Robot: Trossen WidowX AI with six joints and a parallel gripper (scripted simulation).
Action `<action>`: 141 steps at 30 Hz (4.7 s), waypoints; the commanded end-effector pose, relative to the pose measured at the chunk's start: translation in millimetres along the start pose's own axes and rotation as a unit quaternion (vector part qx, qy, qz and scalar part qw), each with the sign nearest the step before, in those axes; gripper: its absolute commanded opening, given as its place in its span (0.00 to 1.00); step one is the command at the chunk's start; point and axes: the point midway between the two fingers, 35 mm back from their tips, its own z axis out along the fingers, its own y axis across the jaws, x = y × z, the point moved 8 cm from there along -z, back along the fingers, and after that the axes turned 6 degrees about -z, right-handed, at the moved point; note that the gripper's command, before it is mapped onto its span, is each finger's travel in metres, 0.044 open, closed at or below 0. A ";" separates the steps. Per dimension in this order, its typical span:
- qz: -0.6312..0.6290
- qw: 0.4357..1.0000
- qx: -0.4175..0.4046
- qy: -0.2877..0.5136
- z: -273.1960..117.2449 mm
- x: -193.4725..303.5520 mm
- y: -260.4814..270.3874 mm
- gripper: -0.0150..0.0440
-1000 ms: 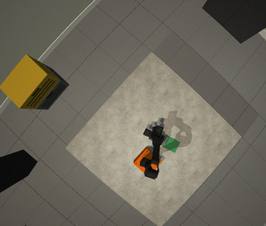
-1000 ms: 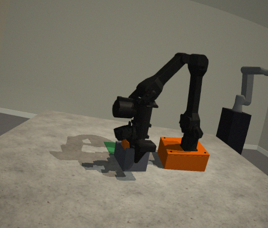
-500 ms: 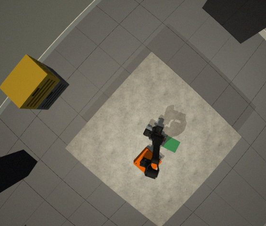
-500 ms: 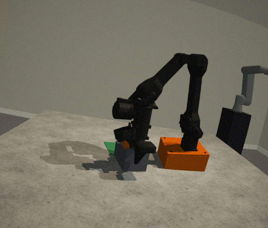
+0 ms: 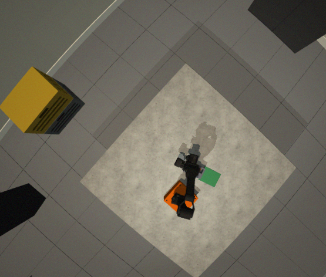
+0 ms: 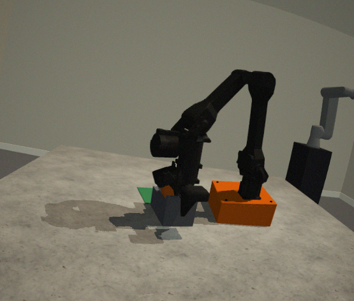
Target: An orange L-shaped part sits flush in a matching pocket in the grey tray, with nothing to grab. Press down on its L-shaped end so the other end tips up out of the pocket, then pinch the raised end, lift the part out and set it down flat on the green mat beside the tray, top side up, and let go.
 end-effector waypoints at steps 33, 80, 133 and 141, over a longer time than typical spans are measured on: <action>0.005 1.000 0.003 -0.002 -99.9 0.5 -7.6 0.56; 0.709 0.706 0.001 -0.009 -103.4 -2.7 -84.6 0.73; 0.707 0.707 0.001 -0.013 -29.2 -4.7 -86.2 0.46; 0.707 0.707 0.001 -0.013 -29.2 -4.7 -86.2 0.37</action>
